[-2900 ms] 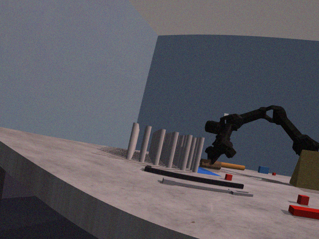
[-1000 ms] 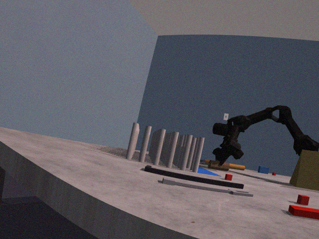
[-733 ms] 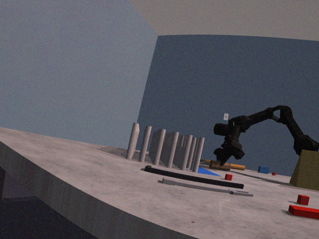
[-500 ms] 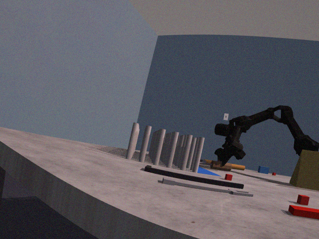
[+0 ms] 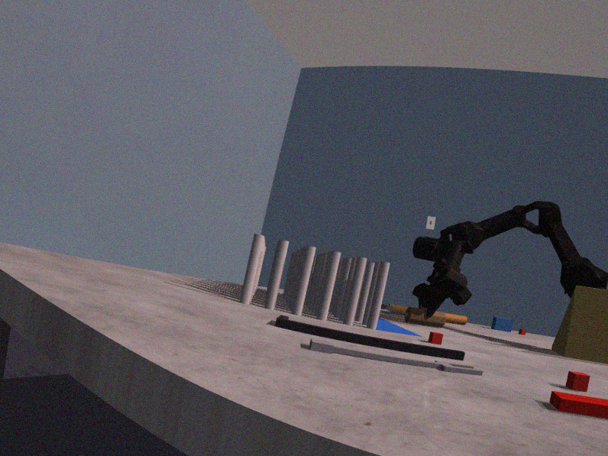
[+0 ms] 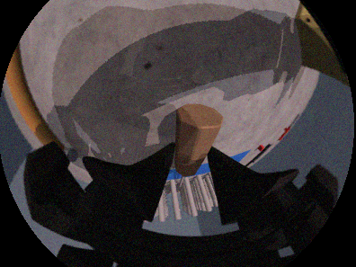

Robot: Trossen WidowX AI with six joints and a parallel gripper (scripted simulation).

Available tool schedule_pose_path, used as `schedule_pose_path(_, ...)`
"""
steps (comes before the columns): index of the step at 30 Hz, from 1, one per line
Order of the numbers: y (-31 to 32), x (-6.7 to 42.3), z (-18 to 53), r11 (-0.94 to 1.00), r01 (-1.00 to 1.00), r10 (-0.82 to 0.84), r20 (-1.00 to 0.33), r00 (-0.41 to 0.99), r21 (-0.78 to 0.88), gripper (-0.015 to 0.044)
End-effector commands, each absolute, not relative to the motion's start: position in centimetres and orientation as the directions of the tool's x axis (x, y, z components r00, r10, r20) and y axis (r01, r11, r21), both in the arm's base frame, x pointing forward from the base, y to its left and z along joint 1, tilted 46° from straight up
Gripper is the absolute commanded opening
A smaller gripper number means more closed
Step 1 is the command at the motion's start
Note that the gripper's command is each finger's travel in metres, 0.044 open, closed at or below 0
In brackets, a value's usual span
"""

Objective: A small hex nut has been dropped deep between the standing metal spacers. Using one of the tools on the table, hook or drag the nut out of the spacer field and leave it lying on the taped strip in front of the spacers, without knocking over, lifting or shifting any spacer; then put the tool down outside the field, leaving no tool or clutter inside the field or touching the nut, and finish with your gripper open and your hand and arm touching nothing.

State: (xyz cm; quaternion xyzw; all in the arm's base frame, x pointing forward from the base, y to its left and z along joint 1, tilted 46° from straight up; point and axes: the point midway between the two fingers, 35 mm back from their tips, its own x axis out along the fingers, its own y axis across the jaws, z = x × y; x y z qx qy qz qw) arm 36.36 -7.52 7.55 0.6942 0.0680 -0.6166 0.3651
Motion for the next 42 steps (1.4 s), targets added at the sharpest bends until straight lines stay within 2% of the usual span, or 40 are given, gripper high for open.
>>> schedule_pose_path(1, -7.6, 36.1, 7.7, -0.721, 0.55, -0.353, -0.906, 0.231, 0.421, 0.0)
schedule_pose_path(42, -8.8, 33.7, 8.6, -0.72, 0.551, -0.355, -0.906, 0.229, 0.421, 0.0)
